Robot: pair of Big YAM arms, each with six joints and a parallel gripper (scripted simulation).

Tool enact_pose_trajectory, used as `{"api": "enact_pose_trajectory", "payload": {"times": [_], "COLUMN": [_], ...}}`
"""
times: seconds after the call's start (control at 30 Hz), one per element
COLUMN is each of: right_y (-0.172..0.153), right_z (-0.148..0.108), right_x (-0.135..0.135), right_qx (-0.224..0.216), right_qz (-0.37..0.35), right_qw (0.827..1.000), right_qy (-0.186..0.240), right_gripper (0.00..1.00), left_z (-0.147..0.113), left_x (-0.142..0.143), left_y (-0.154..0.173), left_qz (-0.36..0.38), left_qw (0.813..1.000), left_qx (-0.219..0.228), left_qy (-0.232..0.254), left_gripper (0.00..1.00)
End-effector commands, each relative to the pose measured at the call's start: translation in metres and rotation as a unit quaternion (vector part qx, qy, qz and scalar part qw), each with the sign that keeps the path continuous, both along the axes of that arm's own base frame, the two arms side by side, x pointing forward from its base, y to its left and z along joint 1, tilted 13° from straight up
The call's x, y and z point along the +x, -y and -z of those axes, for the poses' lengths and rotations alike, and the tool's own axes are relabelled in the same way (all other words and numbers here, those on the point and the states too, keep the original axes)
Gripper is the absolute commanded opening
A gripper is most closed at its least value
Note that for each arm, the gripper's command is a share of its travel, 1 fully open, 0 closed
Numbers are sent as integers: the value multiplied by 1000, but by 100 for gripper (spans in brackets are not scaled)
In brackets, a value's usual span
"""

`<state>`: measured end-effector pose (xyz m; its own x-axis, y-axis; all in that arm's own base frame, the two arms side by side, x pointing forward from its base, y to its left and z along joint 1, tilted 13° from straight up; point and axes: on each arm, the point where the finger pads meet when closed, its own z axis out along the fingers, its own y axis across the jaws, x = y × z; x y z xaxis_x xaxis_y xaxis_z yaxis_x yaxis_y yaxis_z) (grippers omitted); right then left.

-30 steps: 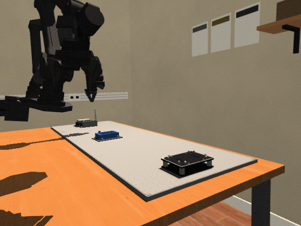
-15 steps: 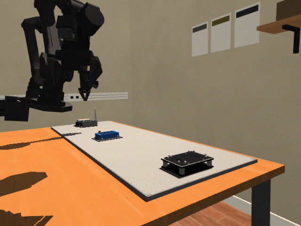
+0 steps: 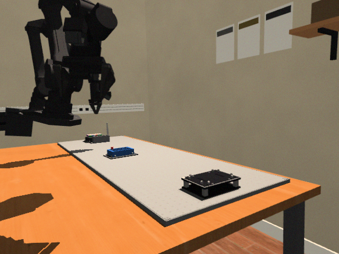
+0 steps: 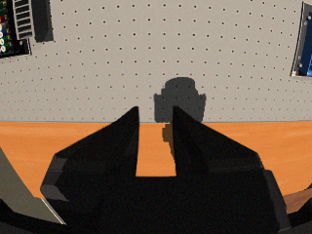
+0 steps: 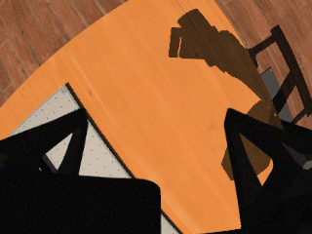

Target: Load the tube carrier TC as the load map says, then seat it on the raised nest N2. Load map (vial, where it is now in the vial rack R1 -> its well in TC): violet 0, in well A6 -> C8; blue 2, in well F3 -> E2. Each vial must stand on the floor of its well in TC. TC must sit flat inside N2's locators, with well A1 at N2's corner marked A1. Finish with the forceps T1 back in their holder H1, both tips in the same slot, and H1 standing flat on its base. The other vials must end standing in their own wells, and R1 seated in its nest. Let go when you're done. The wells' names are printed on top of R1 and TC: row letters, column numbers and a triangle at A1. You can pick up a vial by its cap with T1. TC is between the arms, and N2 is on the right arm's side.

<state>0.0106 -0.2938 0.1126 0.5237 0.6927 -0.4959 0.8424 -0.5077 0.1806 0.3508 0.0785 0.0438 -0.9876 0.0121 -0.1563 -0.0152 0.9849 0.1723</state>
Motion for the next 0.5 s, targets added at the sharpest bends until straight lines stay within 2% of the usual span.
{"api": "enact_pose_trajectory", "payload": {"times": [0.0,0.47], "right_y": [10,10], "right_z": [-15,-15], "right_x": [1,1], "right_qx": [-16,-16], "right_qz": [0,0], "right_qw": [1000,1000], "right_qy": [2,2], "right_gripper": [100,100], "left_z": [0,0], "left_x": [-3,-3], "left_y": [-1,-1], "left_qz": [2,2], "left_qw": [1000,1000], "left_qx": [-1,-1], "left_qy": [-7,-7], "left_gripper": [24,24]}}
